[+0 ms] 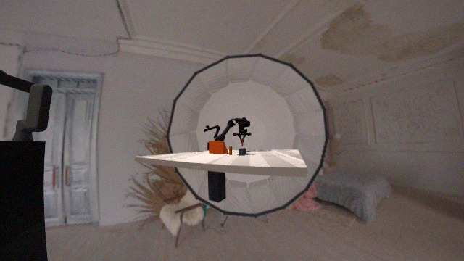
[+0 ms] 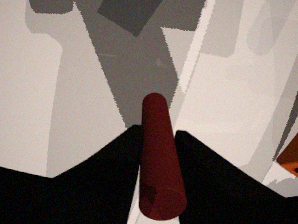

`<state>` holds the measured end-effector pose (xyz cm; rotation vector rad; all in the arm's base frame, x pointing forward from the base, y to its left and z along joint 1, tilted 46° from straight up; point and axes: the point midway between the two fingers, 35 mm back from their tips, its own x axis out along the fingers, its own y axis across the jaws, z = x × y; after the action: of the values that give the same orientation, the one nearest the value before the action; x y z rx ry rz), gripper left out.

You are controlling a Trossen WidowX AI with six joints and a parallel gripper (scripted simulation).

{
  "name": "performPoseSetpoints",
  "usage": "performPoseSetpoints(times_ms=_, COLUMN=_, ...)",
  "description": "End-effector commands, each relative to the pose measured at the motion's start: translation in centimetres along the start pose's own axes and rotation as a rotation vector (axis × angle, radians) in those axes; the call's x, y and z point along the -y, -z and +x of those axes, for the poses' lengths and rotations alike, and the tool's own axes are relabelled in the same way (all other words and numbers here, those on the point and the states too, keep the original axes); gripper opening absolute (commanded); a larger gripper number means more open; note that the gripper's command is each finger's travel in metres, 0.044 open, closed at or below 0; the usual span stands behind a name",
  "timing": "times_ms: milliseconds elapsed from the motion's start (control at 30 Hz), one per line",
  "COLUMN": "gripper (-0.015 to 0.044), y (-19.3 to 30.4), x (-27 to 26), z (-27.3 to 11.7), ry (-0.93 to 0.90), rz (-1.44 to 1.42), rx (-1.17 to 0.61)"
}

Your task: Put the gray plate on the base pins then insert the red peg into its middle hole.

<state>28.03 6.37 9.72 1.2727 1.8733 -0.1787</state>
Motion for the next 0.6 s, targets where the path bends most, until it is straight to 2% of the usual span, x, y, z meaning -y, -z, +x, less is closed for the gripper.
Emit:
performPoseSetpoints(times_ms=0, gripper=0.0000, y=-1.5, x=-0.3, z=-0.1, ry=0.004, rz=-0.011, rx=0.008)
performPoseSetpoints(times_ms=567, gripper=0.0000, y=-6.7, x=-0.6, z=-0.3, ry=0.007, rz=-0.003, rx=0.007)
